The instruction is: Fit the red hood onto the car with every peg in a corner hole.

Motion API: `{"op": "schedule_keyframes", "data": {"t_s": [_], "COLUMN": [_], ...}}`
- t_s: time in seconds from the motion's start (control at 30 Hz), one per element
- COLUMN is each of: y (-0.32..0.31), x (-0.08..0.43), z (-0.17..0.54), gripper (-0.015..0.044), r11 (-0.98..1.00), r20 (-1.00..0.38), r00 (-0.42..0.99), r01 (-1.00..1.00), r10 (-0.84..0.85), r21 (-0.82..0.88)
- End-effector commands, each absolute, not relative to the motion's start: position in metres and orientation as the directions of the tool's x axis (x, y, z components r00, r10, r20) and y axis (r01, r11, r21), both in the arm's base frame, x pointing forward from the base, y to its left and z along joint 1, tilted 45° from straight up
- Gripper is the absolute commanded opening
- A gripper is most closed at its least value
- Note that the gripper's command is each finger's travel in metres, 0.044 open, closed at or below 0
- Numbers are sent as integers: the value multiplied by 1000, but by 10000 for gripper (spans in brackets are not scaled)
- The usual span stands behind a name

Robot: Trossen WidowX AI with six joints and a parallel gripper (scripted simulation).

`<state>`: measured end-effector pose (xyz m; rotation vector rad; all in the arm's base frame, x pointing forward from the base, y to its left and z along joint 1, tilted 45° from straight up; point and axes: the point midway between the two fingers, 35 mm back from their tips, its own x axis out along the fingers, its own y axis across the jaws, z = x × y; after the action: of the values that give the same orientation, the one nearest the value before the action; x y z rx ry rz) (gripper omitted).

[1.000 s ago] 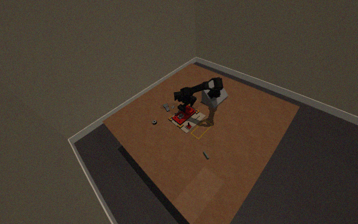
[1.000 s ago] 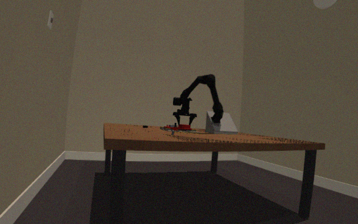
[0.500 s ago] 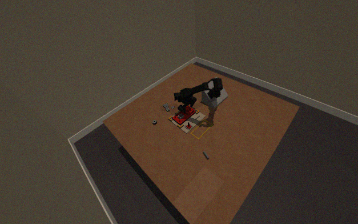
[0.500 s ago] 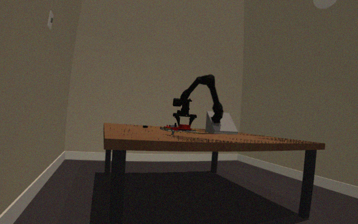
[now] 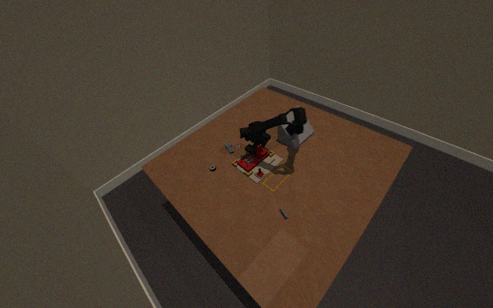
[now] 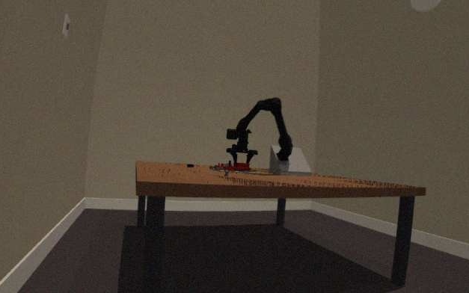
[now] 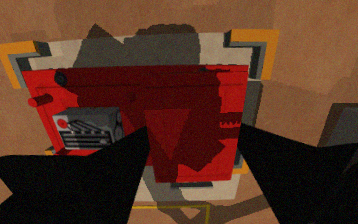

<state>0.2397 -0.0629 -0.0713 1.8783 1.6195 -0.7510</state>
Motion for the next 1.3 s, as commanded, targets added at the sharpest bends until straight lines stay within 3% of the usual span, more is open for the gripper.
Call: {"op": "schedule_keyframes", "data": {"t_s": [0.0,0.03,0.4,1.27], "y": [-63,-63,-71,-112], "x": [240,240,238,231], "z": [-71,-71,-63,-22], "gripper": [301,295,6,0], "r11": [-127,-127,-129,-129], "r20": [-717,-717,-716,-718], "r00": [120,120,121,120], "r01": [991,991,991,991], "r10": [687,687,687,685], "r21": [45,45,43,42]}}
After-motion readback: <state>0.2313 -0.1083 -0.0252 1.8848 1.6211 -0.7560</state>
